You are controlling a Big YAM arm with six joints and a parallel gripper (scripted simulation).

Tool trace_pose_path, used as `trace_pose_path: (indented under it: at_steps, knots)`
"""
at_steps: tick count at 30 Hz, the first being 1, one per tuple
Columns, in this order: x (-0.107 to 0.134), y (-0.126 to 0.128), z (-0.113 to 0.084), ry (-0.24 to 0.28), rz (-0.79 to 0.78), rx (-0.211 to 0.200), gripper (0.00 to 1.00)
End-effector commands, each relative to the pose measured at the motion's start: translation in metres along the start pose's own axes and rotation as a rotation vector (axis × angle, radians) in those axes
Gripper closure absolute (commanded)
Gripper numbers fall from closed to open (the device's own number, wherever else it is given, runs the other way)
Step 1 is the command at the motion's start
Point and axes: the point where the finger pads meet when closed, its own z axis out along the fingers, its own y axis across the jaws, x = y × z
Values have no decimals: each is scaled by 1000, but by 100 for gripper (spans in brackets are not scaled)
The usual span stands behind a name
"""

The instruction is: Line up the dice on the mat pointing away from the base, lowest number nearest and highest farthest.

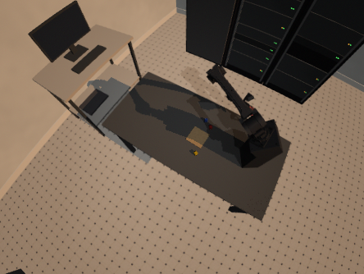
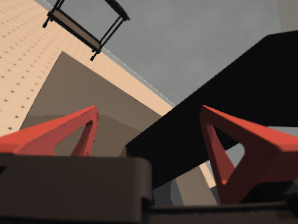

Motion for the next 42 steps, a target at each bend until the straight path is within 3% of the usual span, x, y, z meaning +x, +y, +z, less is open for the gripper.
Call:
trace_pose_path:
  at_steps: [1,17,18,21,24,27,28,31,32,34,35,36,39,40,42]
  knots:
    - [-2,-1,-1,4,3,-2,0]
    - [-2,-1,-1,4,3,-2,0]
    - [-12,-7,-6,26,19,-1,0]
    - [-1,-5,-8,18,-8,-41,0]
    - [12,-5,-17,42,-52,-125,0]
    - [30,-4,-31,89,-129,-268,0]
    - [32,-4,-33,94,-139,-286,0]
    - [47,-4,-47,123,-212,-410,0]
    - [50,-5,-50,129,-229,-437,0]
    - [50,-5,-50,129,-229,-437,0]
    - [60,-6,-61,143,-285,-525,0]
    - [67,-8,-68,150,-322,-581,0]
    - [80,-12,-84,159,-403,-702,0]
    - [82,-13,-86,159,-414,-717,0]
    - [91,-18,-98,160,-478,-807,0]
